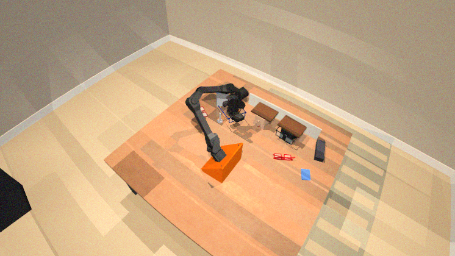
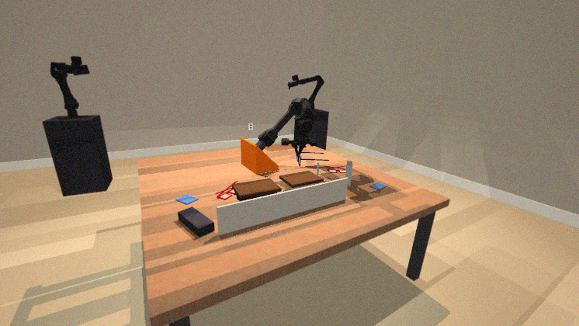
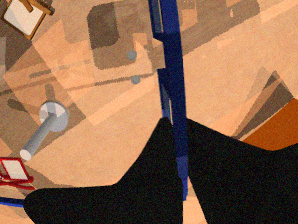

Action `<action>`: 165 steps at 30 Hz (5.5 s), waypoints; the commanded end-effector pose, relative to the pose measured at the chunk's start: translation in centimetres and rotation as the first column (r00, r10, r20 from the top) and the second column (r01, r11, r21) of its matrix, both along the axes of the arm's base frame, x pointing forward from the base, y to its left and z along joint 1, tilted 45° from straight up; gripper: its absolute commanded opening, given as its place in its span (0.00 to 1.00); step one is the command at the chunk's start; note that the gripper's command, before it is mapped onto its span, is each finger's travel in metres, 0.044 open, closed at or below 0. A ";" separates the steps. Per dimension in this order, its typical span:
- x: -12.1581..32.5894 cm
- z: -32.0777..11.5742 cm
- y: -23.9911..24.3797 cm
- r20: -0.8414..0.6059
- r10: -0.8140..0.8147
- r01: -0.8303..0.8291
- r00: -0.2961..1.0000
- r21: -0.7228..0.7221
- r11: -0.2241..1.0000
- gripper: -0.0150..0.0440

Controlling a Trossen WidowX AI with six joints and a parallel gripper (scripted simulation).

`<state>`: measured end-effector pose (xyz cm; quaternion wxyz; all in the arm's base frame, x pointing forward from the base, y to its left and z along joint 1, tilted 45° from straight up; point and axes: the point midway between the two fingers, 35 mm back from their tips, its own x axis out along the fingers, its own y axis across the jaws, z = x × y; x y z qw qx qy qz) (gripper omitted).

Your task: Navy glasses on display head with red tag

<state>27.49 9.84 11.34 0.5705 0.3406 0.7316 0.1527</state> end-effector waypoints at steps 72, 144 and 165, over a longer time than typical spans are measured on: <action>0.1 -13.4 -9.6 0.647 0.600 -0.697 0.471 -0.145 0.703 0.25; -1.3 -18.4 -4.5 0.651 0.596 -0.698 0.471 -0.139 0.703 0.25; -1.2 -17.9 -4.8 0.652 0.600 -0.699 0.464 -0.147 0.700 0.44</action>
